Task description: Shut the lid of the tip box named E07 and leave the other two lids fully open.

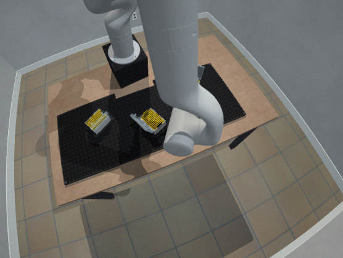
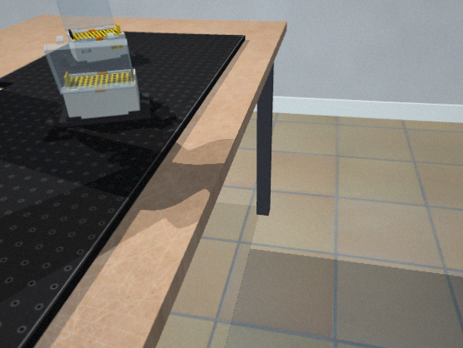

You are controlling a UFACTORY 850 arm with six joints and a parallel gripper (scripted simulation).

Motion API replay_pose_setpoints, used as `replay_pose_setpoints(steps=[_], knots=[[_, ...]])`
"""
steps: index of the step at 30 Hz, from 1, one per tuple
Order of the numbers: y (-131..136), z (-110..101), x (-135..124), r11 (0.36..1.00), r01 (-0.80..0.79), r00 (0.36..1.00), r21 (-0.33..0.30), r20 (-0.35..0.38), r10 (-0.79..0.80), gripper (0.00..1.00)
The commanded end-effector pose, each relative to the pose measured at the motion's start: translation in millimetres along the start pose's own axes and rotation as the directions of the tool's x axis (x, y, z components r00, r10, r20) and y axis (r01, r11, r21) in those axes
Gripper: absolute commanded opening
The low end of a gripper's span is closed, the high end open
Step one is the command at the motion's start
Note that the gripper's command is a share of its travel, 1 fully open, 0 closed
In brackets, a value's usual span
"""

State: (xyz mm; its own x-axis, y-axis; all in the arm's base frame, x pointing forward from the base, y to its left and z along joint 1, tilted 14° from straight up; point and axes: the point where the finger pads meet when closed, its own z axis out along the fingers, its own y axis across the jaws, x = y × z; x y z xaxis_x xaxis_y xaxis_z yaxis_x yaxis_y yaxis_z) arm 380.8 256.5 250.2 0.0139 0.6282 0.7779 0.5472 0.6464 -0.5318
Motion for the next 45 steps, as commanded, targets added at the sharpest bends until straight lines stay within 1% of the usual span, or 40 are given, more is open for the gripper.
replay_pose_setpoints(steps=[1, 2, 6, 9, 11, 13, 15, 16, 20, 22, 26, 30, 34, 35, 38, 39, 40, 43, 44, 45], knots=[[9, 15, -7, 0.997, 0.074, 0.995, -0.015, 0.063, -0.073, 1.00], [9, 15, -7, 0.997, 0.074, 0.995, -0.015, 0.063, -0.073, 1.00], [18, 30, -15, 0.986, 0.167, 0.976, -0.019, 0.142, -0.162, 1.00], [19, 31, -16, 0.986, 0.167, 0.976, -0.019, 0.142, -0.162, 1.00], [24, 39, -21, 0.976, 0.217, 0.960, -0.014, 0.185, -0.211, 1.00], [24, 39, -21, 0.976, 0.217, 0.960, -0.014, 0.185, -0.211, 1.00], [28, 46, -25, 0.965, 0.260, 0.942, -0.008, 0.221, -0.252, 1.00], [28, 47, -26, 0.965, 0.260, 0.942, -0.008, 0.221, -0.252, 1.00], [37, 61, -35, 0.936, 0.353, 0.892, 0.016, 0.296, -0.341, 1.00], [37, 61, -35, 0.936, 0.353, 0.892, 0.016, 0.296, -0.341, 1.00], [46, 74, -44, 0.896, 0.441, 0.826, 0.054, 0.366, -0.429, 1.00], [46, 74, -44, 0.896, 0.441, 0.826, 0.054, 0.366, -0.429, 1.00], [54, 85, -53, 0.846, 0.522, 0.744, 0.106, 0.428, -0.513, 1.00], [54, 85, -53, 0.846, 0.522, 0.744, 0.106, 0.428, -0.513, 1.00], [62, 95, -61, 0.803, 0.576, 0.674, 0.152, 0.467, -0.572, 1.00], [62, 95, -61, 0.788, 0.593, 0.650, 0.168, 0.479, -0.590, 1.00], [63, 95, -61, 0.787, 0.593, 0.648, 0.169, 0.480, -0.591, 1.00], [70, 105, -69, 0.738, 0.638, 0.570, 0.221, 0.509, -0.645, 1.00], [70, 105, -69, 0.721, 0.651, 0.543, 0.239, 0.517, -0.662, 1.00], [70, 104, -69, 0.718, 0.652, 0.539, 0.241, 0.518, -0.664, 1.00]])
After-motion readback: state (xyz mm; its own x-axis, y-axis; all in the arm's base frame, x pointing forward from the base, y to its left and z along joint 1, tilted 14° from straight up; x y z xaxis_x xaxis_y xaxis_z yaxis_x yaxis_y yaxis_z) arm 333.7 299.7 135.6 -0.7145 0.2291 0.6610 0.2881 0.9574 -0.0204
